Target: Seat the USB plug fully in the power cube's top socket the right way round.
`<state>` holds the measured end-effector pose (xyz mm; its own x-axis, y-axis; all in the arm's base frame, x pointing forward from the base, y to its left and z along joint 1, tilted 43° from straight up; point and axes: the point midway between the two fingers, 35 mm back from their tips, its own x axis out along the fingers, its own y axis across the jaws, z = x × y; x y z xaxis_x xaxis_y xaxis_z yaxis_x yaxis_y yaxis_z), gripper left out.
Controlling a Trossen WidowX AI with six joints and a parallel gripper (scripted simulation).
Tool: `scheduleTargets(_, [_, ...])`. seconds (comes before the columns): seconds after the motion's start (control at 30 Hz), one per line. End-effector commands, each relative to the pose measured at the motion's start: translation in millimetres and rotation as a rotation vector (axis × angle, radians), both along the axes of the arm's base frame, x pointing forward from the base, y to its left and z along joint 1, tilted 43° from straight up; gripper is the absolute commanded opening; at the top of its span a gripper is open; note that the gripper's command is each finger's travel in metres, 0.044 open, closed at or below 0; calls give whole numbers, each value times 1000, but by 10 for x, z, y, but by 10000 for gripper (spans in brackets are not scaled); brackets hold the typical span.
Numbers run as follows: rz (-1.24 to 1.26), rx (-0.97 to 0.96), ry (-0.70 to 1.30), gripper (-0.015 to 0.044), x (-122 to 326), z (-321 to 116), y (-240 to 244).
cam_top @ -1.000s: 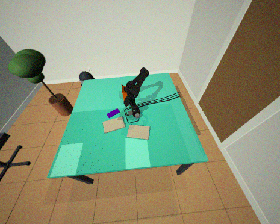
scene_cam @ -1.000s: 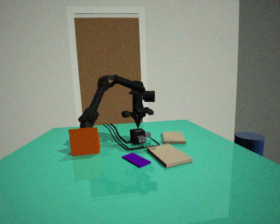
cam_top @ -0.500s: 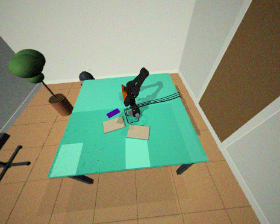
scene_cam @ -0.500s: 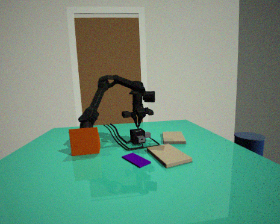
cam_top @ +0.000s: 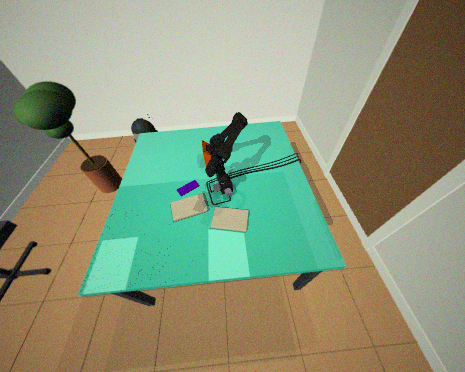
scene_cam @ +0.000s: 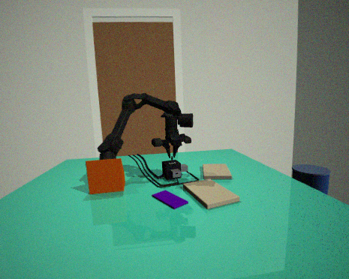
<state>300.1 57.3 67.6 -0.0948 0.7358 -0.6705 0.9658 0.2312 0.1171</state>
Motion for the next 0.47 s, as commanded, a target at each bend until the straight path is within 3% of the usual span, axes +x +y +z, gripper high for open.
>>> scheduleTargets(0.0, [-1, 0, 0, 95, -1, 1, -1])
scheduleTargets(0.43, [0, 0, 0, 95, 9, 81, -74])
